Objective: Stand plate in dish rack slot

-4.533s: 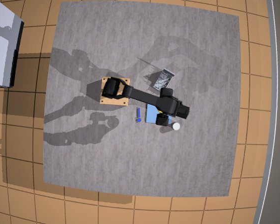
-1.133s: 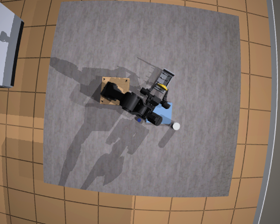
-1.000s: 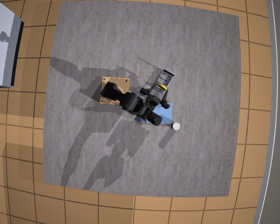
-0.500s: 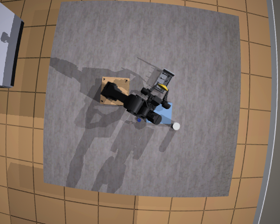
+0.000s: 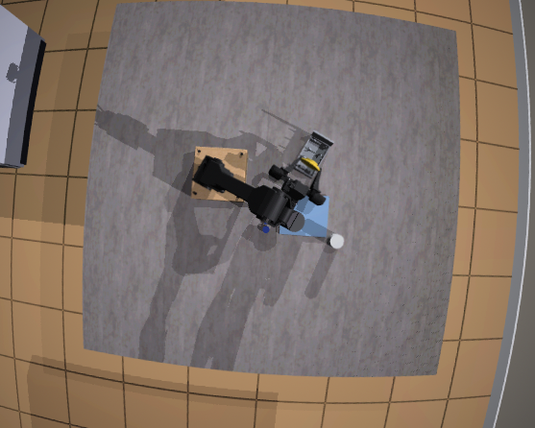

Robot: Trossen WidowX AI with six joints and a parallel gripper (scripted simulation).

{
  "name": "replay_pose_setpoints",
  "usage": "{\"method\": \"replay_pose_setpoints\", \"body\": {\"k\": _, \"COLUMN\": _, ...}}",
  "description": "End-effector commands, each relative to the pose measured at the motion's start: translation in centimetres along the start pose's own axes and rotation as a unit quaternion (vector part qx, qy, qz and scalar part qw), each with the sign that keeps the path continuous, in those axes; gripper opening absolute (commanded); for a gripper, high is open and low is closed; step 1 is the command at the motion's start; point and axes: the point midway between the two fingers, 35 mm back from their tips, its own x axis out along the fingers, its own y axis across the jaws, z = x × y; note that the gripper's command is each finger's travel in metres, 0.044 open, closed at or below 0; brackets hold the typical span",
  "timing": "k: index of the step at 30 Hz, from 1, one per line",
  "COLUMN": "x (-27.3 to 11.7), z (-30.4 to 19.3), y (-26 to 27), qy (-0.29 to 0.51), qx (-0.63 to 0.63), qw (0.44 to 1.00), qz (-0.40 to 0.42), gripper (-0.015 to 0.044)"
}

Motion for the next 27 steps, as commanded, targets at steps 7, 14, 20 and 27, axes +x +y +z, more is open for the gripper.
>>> {"method": "replay_pose_setpoints", "body": {"k": 7, "x": 0.4, "z": -1.8, "y": 0.5, "qy": 0.001, "qx": 0.006, "qw": 1.0, "qz": 0.003, "gripper": 0.0}}
{"method": "replay_pose_setpoints", "body": {"k": 14, "x": 0.3, "z": -2.0, "y": 0.7, "qy": 0.001, "qx": 0.017, "qw": 1.0, "qz": 0.004, "gripper": 0.0}}
{"method": "replay_pose_setpoints", "body": {"k": 20, "x": 0.3, "z": -2.0, "y": 0.7, "qy": 0.001, "qx": 0.017, "qw": 1.0, "qz": 0.004, "gripper": 0.0}}
{"method": "replay_pose_setpoints", "body": {"k": 27, "x": 0.3, "z": -2.1, "y": 0.7, "qy": 0.001, "qx": 0.015, "qw": 1.0, "qz": 0.004, "gripper": 0.0105}}
